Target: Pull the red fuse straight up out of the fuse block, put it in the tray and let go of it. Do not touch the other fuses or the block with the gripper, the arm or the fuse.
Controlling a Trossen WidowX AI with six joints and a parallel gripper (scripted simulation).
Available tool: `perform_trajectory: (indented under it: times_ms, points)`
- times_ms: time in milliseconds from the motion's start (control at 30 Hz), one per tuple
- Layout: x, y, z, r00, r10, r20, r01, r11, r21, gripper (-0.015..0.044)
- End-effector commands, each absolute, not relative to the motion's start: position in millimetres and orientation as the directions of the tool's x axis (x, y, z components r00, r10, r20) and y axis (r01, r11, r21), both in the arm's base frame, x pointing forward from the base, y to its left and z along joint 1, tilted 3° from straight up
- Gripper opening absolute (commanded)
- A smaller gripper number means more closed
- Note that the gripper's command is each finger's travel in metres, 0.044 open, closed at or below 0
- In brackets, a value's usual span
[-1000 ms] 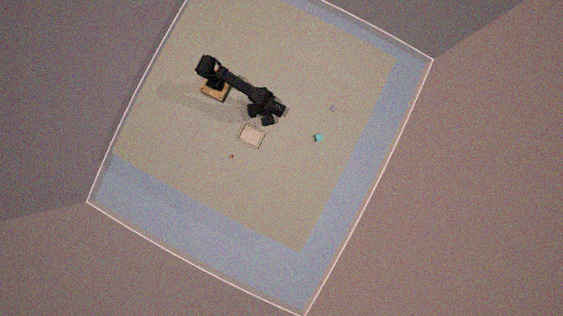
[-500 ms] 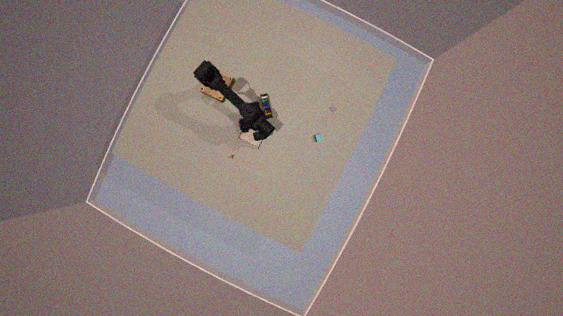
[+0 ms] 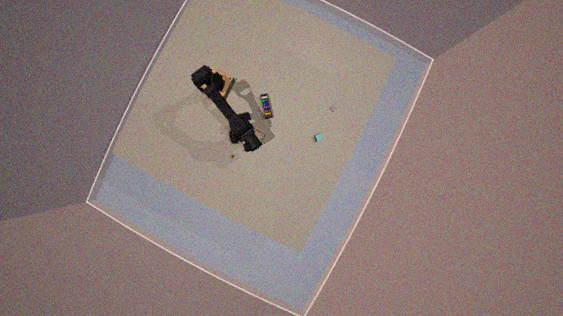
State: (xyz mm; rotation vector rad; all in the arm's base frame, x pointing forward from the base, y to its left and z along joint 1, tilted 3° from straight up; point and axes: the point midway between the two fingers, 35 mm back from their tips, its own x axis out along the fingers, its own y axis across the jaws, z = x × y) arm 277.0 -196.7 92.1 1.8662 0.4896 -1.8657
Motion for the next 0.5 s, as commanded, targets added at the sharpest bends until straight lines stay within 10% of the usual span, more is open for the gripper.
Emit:
perform_trajectory:
  times_ms: [0,467]
  points:
    - [276.4,-200.3,92.5,0.022,-0.068,-0.997,0.553,-0.830,0.069,0.0000]
    - [277.3,-202.1,70.2,0.022,-0.068,-0.997,0.553,-0.830,0.069,0.0000]
